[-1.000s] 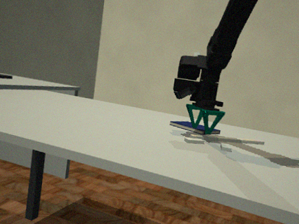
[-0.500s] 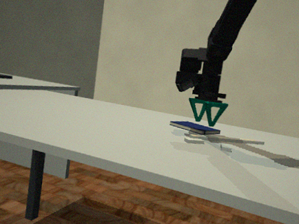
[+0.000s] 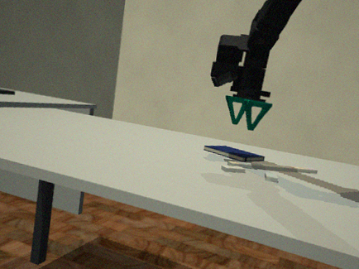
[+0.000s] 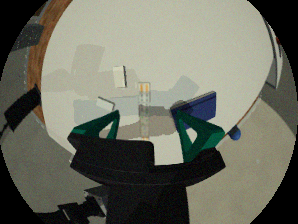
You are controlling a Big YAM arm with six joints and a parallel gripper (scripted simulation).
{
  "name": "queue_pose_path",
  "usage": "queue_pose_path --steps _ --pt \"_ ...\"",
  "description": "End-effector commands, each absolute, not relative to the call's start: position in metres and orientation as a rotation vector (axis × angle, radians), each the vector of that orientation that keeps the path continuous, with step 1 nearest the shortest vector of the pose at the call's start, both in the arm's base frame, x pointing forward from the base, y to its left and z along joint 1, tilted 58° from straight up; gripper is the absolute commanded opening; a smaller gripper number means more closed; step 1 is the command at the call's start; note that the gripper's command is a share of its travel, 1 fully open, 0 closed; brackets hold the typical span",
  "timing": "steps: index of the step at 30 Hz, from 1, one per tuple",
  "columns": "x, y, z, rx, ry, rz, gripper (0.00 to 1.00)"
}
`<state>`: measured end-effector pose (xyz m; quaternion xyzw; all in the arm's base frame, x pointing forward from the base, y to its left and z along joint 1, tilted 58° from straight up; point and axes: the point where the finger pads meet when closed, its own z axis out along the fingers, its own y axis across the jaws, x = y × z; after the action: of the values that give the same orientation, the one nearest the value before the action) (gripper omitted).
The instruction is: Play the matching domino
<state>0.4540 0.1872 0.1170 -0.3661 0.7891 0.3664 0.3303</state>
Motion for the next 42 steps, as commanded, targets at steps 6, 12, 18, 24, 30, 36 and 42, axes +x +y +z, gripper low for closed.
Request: queue_pose_path --steps 6,12,18,24,30,36,42 --pt "0.453 0.189 0.117 -0.958 2.047 0.943 0.94" --pt "0.453 0.186 0.115 -0.953 2.057 0.947 0.94" --pt "0.451 0.192 0.115 -0.957 2.049 0.941 0.94" --pt "0.451 0.195 0.115 -0.959 2.045 0.938 0.94" --pt "0.453 0.187 0.112 -0.942 2.057 0.933 0.94" --pt "0.449 0.199 0.113 -0.951 2.048 0.932 0.94" --pt "0.448 0.202 0.113 -0.954 2.046 0.932 0.94"
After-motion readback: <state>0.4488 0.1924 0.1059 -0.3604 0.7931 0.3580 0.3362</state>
